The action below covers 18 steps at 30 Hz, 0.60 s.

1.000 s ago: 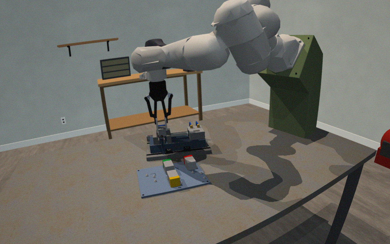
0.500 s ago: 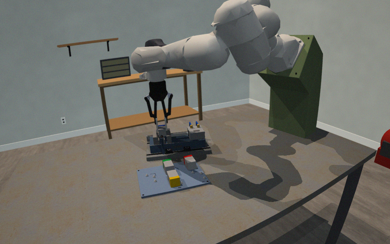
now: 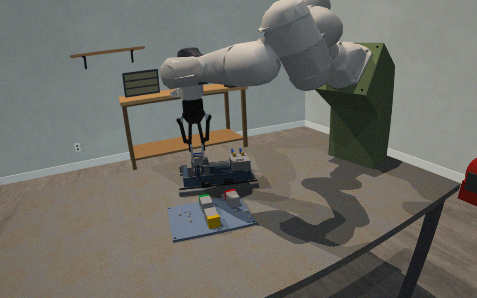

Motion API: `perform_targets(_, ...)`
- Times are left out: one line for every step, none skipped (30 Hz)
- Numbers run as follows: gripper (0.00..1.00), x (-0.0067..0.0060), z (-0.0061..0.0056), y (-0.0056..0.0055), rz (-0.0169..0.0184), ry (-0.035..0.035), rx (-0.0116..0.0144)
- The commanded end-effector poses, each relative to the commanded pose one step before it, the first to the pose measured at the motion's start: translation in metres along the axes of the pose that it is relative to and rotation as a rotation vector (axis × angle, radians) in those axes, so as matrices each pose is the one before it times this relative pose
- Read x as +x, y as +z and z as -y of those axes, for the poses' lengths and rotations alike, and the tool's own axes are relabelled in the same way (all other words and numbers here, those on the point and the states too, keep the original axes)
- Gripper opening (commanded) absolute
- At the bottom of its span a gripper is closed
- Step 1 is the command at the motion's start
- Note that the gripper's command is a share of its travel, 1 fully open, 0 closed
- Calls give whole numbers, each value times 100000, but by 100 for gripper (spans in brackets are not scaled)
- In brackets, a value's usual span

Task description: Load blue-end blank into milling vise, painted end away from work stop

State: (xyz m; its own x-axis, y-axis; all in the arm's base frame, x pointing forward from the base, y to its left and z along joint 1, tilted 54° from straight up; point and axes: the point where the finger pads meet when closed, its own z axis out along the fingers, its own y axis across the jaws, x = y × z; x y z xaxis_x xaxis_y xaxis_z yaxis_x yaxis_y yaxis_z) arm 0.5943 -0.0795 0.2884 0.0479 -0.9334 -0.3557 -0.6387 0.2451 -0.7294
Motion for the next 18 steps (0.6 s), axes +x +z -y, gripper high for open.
perform_targets(0,37,125,32,-164,633,344)
perform_targets(0,0,0,0,0,0,0)
perform_targets(0,0,0,0,0,0,0)
perform_targets(0,0,0,0,0,0,0)
perform_targets(0,0,0,0,0,0,0)
perform_targets(0,0,0,0,0,0,0)
perform_targets(0,0,0,0,0,0,0)
perform_targets(0,0,0,0,0,0,0)
perform_targets(0,0,0,0,0,0,0)
perform_targets(0,-30,-82,-22,113,-502,-253)
perform_targets(0,5,26,14,-28,126,63)
perform_targets(0,5,26,14,-28,126,63)
perform_targets(0,4,26,14,-28,126,63)
perform_targets(0,4,26,14,-28,126,63)
perform_targets(0,0,0,0,0,0,0)
perform_targets(0,0,0,0,0,0,0)
perform_targets(0,0,0,0,0,0,0)
perform_targets(0,0,0,0,0,0,0)
